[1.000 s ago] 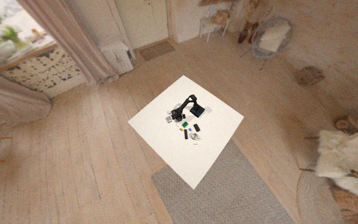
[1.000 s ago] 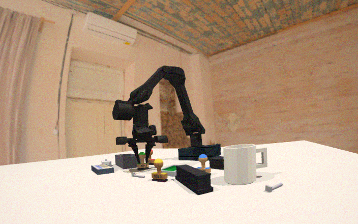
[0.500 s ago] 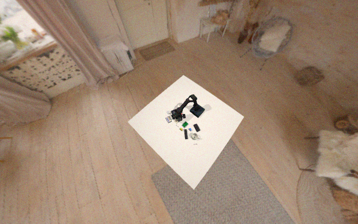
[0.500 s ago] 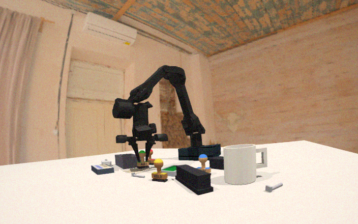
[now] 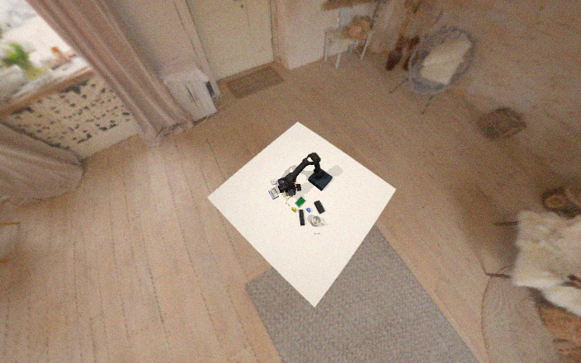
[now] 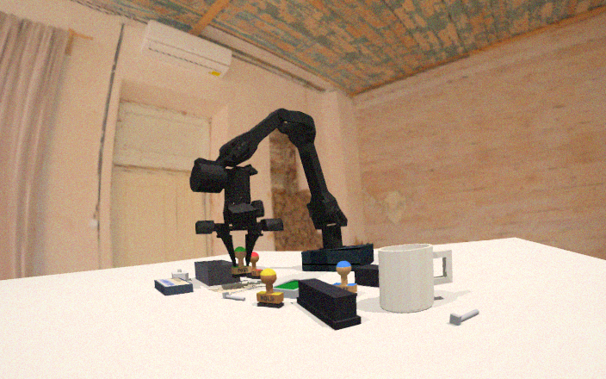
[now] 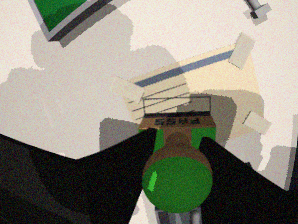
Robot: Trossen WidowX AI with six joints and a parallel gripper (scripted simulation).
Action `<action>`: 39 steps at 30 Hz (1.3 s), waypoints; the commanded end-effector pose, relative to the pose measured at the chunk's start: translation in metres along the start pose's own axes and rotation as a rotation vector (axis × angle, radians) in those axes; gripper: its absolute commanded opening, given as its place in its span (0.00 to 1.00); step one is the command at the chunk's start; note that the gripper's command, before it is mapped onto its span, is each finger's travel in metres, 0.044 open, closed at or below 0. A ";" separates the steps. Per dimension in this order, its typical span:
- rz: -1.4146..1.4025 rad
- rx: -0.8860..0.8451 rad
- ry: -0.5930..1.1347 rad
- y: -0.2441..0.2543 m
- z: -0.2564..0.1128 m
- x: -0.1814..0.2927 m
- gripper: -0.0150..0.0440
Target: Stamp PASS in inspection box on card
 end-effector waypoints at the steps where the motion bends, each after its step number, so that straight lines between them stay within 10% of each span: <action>1: 0.003 0.007 -0.007 -0.001 -0.010 -0.001 0.25; 39: 0.004 0.000 -0.010 0.067 -0.051 -0.014 0.25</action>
Point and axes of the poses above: the point midway between the two fingers, 35 mm back from their tips, its own z axis out along the fingers, its own y axis across the jaws, x = y × z, the point moved 8 cm from there along -z, back along the fingers
